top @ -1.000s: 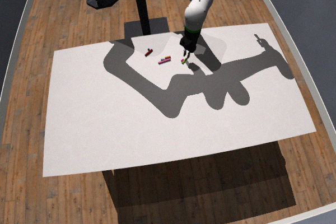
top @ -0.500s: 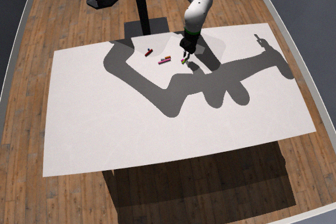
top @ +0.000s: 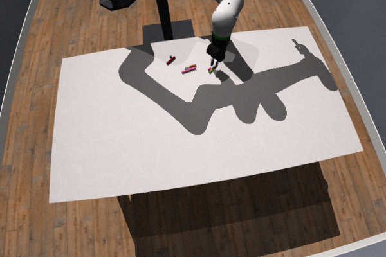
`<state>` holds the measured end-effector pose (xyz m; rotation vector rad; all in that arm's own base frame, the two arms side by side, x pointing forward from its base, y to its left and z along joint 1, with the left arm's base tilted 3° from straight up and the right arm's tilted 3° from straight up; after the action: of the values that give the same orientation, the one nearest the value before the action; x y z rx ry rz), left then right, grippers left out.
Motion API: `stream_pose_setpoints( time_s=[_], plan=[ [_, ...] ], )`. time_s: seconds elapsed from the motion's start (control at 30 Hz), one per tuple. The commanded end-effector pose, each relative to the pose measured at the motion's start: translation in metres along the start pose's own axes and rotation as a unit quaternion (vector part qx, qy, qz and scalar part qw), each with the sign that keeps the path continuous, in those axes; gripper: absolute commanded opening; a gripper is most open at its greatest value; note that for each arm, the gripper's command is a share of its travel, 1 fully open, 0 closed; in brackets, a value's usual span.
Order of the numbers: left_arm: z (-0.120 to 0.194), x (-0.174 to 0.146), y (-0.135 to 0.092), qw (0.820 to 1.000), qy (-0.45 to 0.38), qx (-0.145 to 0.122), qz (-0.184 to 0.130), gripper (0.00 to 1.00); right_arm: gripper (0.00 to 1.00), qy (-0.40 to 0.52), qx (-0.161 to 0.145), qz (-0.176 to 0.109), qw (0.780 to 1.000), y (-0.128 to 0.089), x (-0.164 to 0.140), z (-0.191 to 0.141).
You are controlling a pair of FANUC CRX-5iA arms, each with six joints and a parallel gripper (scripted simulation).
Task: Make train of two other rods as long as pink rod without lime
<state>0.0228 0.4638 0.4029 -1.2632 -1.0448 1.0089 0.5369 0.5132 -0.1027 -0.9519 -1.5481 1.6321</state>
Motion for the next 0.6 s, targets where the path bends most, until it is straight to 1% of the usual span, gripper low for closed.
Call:
stream_pose_setpoints(
  time_s=[0.0, 0.3, 0.57],
  plan=[
    [-0.0001, 0.0001, -0.0009, 1.000, 0.000, 0.000, -0.001, 1.00, 0.54, 0.000, -0.001, 0.000, 1.000, -0.0016, 0.0002, -0.0008],
    [-0.0001, 0.0001, -0.0009, 1.000, 0.000, 0.000, -0.001, 1.00, 0.54, 0.000, -0.001, 0.000, 1.000, -0.0007, 0.0002, -0.0008],
    [-0.0001, 0.0001, -0.0009, 1.000, 0.000, 0.000, -0.001, 1.00, 0.54, 0.000, -0.001, 0.000, 1.000, 0.0049, 0.0002, -0.0008]
  ],
)
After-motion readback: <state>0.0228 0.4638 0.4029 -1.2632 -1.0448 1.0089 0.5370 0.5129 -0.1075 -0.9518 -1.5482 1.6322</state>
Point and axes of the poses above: on each arm, the point where the finger pads meet when closed, its own y axis out along the fingers, its own z axis across the jaws, x = y × z, the point moved 9 cm from there along -y, back along the fingers, and after that the axes turned 11 degrees about y, right-handed, at the moved point
